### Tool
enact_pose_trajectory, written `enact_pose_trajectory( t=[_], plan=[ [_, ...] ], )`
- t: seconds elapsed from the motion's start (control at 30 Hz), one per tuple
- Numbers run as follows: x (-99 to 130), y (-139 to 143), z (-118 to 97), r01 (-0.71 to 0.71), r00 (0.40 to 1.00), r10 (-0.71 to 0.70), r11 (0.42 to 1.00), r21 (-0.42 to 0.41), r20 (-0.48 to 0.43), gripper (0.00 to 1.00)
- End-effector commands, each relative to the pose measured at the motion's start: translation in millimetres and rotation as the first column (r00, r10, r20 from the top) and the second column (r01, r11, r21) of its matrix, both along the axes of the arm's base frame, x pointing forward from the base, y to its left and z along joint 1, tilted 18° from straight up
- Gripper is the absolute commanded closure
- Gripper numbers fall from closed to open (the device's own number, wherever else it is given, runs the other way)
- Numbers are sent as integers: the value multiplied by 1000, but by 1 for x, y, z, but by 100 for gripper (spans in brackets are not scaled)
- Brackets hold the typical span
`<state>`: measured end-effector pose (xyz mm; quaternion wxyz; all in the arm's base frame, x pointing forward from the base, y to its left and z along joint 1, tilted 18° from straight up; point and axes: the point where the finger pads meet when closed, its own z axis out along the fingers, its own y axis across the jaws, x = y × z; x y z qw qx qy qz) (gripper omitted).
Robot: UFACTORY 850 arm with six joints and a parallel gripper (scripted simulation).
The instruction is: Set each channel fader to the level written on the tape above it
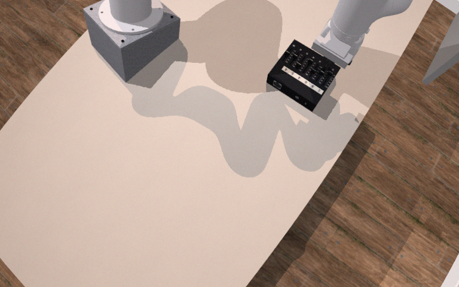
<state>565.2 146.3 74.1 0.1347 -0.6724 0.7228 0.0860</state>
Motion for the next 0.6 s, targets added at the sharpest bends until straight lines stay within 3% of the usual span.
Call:
enact_pose_trajectory(
  t=[0.0, 0.57],
  plan=[
    [1, 0, 1, 0, 1000, 0, 1000, 0, 2, 100],
    [1, 1, -4, 0, 1000, 0, 1000, 0, 2, 100]
  ],
)
